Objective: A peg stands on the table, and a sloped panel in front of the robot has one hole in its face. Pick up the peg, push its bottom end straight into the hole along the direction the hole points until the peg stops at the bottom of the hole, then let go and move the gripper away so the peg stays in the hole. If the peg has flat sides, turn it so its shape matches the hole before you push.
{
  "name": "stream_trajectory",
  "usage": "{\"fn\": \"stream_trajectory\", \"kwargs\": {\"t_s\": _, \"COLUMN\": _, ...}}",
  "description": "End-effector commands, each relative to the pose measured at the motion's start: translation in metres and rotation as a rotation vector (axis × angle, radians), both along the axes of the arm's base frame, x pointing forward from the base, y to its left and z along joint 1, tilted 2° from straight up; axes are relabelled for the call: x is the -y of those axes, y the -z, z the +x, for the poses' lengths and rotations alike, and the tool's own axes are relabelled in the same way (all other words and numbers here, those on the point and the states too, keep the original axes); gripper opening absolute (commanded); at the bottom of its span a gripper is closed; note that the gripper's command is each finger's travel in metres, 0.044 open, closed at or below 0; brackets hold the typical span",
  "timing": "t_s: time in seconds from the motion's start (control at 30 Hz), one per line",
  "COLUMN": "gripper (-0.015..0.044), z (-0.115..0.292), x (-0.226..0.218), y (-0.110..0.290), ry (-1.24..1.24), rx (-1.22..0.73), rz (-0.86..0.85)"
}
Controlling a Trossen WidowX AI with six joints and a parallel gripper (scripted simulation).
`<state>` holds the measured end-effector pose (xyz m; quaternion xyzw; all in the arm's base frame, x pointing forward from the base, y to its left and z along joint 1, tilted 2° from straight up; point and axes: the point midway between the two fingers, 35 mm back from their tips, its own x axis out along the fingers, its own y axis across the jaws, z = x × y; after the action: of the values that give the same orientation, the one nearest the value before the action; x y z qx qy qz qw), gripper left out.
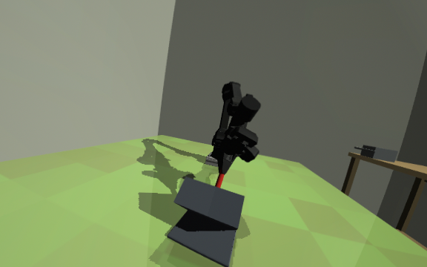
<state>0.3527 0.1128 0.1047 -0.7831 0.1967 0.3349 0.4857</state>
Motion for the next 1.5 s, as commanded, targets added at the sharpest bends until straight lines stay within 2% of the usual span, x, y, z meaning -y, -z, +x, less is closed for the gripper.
{"fn": "stream_trajectory", "kwargs": {"t_s": 0.0, "gripper": 0.0, "z": 0.002, "x": -0.001, "y": 0.001, "ry": -0.002, "rx": 0.002, "rz": 0.001}}
{"fn": "stream_trajectory", "kwargs": {"t_s": 1.47, "gripper": 0.0, "z": 0.022, "x": -0.002, "y": 0.021, "ry": -0.002, "rx": 0.004, "rz": 0.001}}
